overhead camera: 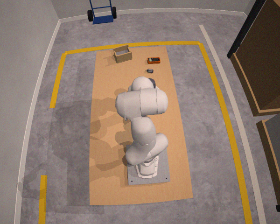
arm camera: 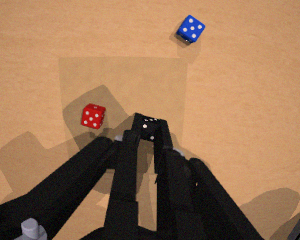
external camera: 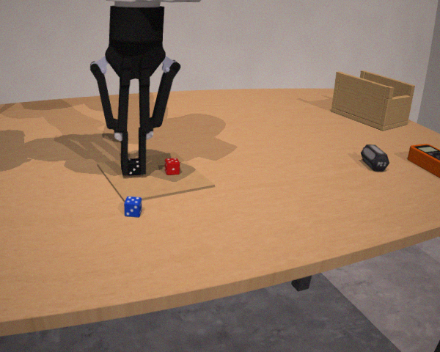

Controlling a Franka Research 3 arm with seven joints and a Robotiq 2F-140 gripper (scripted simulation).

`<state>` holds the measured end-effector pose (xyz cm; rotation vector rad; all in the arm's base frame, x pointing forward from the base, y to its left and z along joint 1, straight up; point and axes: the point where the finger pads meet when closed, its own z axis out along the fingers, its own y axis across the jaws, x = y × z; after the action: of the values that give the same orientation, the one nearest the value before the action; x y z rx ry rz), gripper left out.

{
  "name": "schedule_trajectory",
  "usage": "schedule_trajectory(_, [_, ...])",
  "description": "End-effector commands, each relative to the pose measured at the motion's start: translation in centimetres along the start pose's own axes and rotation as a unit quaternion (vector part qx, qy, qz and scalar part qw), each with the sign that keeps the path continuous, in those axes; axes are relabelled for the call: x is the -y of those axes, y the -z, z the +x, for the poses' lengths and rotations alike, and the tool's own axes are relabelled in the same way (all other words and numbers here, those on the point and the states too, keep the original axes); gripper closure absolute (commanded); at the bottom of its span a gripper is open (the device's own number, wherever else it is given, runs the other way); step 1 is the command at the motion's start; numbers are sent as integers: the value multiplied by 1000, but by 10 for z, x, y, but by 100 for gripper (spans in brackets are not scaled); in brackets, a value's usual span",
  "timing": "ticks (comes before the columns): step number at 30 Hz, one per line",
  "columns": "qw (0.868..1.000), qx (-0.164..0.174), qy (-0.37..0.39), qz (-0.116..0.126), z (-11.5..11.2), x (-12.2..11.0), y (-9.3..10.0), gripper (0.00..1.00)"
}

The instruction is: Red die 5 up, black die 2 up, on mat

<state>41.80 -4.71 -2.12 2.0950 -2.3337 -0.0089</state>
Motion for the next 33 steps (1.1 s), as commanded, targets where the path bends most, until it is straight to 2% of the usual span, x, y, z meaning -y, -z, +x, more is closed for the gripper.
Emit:
schedule_trajectory(1, [1000,0,0,1,1,0,0,82])
schedule_trajectory(33, [1000,0,0,1,1,0,-4,82])
